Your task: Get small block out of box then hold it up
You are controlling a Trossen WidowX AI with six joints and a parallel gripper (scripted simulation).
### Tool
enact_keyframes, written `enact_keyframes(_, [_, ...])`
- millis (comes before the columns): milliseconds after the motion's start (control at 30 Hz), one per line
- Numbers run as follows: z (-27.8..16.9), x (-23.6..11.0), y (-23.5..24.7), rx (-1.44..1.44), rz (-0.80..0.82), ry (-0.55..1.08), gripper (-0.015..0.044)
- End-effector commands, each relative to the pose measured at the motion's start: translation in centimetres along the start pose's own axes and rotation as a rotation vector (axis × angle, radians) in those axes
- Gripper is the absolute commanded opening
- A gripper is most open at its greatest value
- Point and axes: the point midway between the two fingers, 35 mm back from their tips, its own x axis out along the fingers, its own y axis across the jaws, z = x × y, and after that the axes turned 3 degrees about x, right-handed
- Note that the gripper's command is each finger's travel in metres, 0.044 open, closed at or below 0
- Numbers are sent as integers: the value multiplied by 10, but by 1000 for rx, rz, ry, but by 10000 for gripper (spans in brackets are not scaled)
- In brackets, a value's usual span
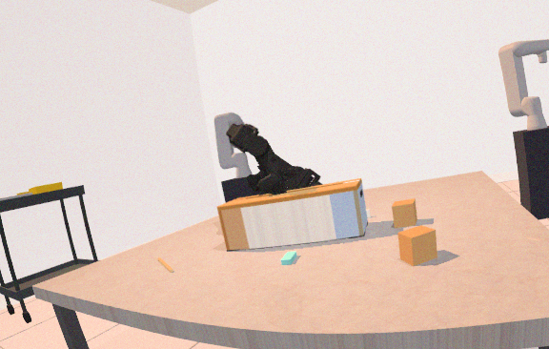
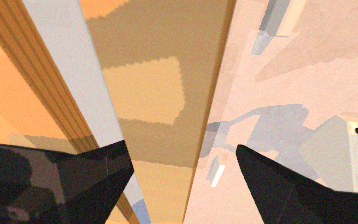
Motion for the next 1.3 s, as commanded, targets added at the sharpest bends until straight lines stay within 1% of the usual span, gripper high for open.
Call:
enact_keyframes(0, [-10,5,-2,1,-8,3,400])
enact_keyframes(900, [-73,27,-5,1,-7,6,400])
enact_keyframes(1100, [-60,23,-6,1,-7,6,400])
enact_keyframes(1267, [-59,23,-6,1,-7,6,400])
